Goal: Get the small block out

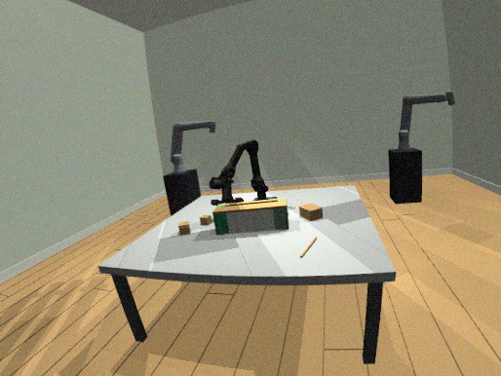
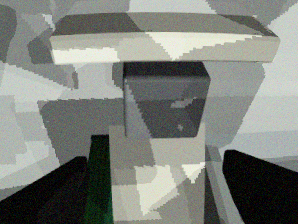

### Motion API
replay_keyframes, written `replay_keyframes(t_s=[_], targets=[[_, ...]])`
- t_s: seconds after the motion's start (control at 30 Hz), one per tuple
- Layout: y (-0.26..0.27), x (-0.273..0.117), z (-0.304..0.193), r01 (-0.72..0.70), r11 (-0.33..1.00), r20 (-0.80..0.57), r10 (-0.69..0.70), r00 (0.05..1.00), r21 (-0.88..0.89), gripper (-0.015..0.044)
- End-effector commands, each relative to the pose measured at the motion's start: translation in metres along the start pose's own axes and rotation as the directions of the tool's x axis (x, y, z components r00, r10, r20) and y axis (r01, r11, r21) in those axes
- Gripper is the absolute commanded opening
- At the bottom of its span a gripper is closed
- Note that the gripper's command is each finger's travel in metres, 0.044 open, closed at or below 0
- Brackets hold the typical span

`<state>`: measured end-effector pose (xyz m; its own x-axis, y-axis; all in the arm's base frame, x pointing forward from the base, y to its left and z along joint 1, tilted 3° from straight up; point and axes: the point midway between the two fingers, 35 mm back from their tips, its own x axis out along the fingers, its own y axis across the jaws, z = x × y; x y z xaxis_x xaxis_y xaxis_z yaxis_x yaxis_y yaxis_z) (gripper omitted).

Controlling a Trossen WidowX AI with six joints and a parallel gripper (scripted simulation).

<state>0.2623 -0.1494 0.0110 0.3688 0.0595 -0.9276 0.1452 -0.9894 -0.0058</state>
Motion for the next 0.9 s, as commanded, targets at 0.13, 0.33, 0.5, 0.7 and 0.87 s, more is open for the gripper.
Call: replay_keyframes(t_s=[0.13, 0.33, 0.5, 0.7, 0.87], targets=[[-0.002, 0.013, 0.007, 0.009, 1.0, 0.001, -0.009, 1.0, 0.002, 0.0285], [-0.003, 0.021, 0.011, 0.009, 1.0, 0.001, -0.009, 1.0, 0.002, 0.0285], [-0.004, 0.028, 0.015, 0.009, 1.0, 0.001, -0.009, 1.0, 0.002, 0.0285], [-0.004, 0.032, 0.018, 0.009, 1.0, 0.001, -0.009, 1.0, 0.002, 0.0259], [-0.004, 0.032, 0.018, 0.009, 1.0, 0.001, -0.009, 1.0, 0.002, 0.0127]])
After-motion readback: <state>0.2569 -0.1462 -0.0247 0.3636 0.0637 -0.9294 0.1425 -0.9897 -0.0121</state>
